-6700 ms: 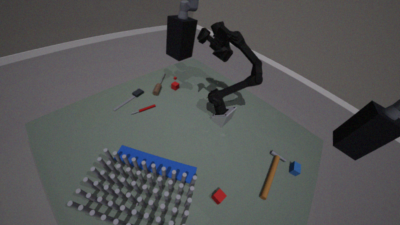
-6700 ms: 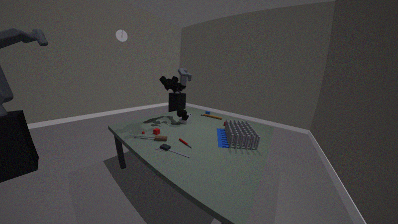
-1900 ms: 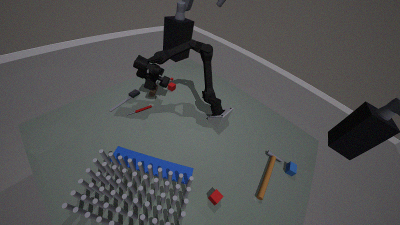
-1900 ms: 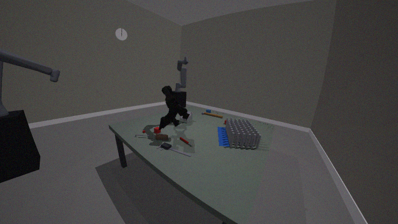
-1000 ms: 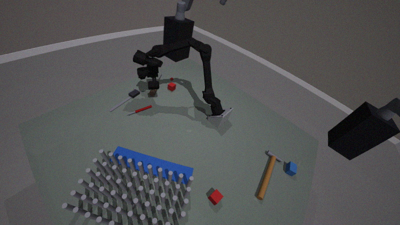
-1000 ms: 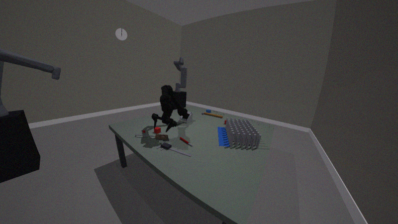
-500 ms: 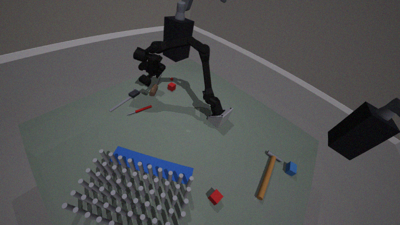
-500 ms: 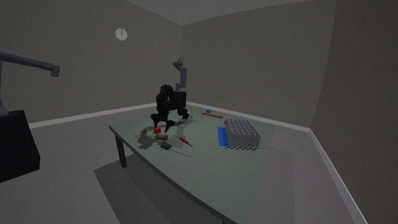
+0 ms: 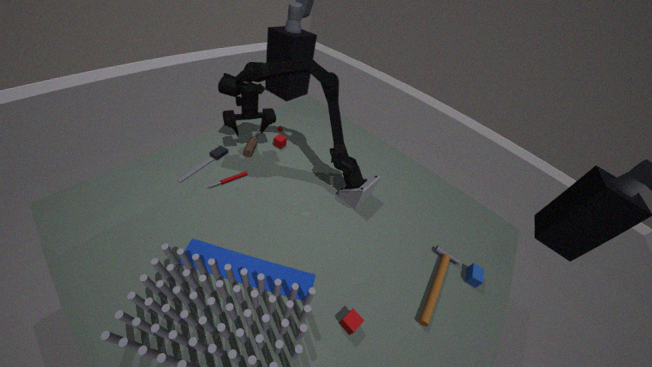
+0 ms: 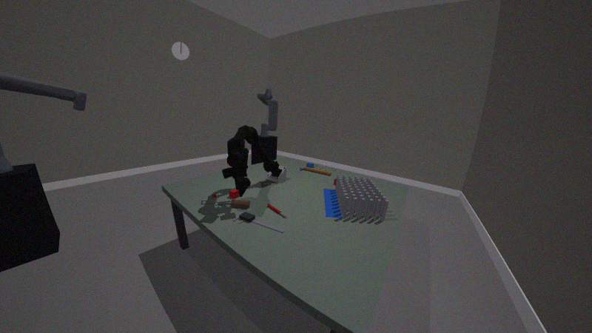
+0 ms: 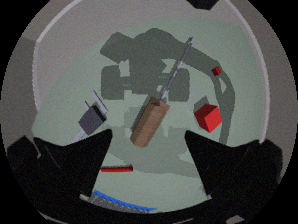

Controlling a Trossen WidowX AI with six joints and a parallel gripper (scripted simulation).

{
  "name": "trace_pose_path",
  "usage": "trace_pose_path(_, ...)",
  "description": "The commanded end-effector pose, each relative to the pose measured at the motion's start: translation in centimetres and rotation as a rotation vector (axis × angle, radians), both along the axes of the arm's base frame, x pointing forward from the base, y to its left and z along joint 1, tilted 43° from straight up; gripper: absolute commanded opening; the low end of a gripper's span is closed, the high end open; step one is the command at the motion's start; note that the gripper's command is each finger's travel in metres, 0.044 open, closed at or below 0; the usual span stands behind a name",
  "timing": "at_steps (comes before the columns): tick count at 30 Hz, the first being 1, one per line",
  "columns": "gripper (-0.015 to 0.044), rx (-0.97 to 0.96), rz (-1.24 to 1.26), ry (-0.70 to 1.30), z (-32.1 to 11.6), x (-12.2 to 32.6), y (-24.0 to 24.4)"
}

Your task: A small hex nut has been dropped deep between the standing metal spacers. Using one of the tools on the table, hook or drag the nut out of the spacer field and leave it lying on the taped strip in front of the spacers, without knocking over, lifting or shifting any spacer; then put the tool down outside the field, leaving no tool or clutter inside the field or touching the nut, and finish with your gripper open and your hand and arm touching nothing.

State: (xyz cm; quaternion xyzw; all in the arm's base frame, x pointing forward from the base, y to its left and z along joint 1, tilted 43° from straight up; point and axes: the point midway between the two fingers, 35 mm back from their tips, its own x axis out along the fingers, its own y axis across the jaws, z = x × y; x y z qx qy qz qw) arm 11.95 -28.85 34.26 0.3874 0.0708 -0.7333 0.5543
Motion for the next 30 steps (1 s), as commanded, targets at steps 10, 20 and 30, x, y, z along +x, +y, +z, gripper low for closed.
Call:
trace_pose_path(10, 0.0440, 0.063, -0.278, -0.363, -0.40, 0.17, 0.00)
trace_pose_path(20, 0.0282, 0.063, -0.278, -0.363, -0.40, 0.17, 0.00)
trace_pose_path(30, 0.0280, 0.063, -0.278, -0.363, -0.40, 0.17, 0.00)
